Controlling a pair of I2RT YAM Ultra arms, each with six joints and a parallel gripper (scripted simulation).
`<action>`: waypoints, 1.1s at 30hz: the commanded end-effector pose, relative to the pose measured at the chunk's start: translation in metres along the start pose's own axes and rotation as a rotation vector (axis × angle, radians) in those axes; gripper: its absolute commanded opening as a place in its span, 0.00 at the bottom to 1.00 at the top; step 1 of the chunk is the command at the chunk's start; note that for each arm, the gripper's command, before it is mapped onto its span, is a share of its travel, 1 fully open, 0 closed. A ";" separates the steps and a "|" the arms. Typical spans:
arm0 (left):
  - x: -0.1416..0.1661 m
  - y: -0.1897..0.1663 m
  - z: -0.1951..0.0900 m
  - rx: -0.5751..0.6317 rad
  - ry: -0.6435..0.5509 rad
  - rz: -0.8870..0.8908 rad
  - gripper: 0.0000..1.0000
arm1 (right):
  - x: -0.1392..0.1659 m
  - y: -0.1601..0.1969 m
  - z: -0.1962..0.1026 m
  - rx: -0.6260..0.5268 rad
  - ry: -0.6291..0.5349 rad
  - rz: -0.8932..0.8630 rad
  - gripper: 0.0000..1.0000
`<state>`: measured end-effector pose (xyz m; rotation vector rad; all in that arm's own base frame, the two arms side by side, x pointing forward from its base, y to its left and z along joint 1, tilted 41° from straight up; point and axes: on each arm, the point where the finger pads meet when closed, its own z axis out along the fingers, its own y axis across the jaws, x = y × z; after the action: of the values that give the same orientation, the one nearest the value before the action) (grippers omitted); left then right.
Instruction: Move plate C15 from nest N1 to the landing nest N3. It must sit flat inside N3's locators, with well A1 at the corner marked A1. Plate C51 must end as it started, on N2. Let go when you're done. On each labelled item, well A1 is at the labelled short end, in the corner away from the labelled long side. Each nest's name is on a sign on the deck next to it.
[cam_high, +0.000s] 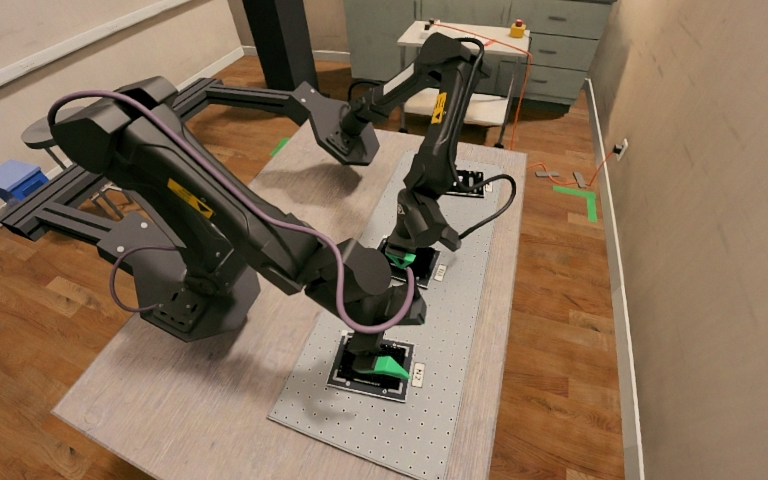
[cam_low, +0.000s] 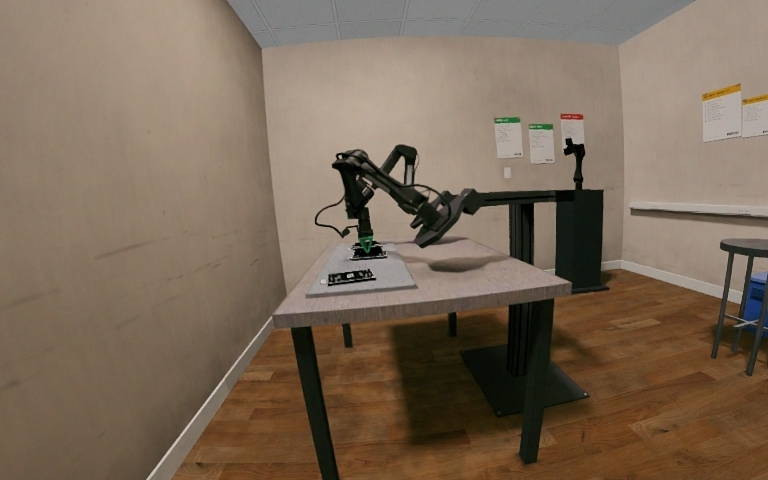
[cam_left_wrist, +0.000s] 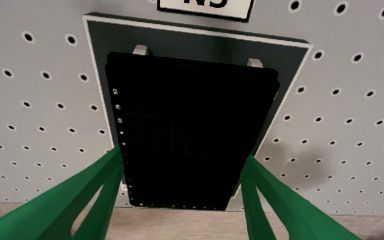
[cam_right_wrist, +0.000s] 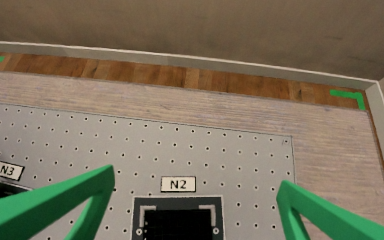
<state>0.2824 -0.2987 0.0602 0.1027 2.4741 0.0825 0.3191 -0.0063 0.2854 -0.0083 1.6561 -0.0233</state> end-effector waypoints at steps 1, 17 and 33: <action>-0.002 -0.005 -0.015 0.014 0.001 0.007 0.79 | -0.008 0.000 -0.004 -0.001 -0.024 0.001 1.00; 0.008 0.001 -0.021 0.000 -0.009 0.023 0.79 | -0.008 0.000 -0.004 -0.001 -0.024 0.001 1.00; 0.005 -0.006 -0.015 0.029 -0.071 0.013 0.79 | -0.008 0.000 -0.004 -0.001 -0.024 0.001 1.00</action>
<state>0.2694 -0.3001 0.0663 0.1151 2.4395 0.0735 0.3191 -0.0063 0.2854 -0.0083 1.6561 -0.0233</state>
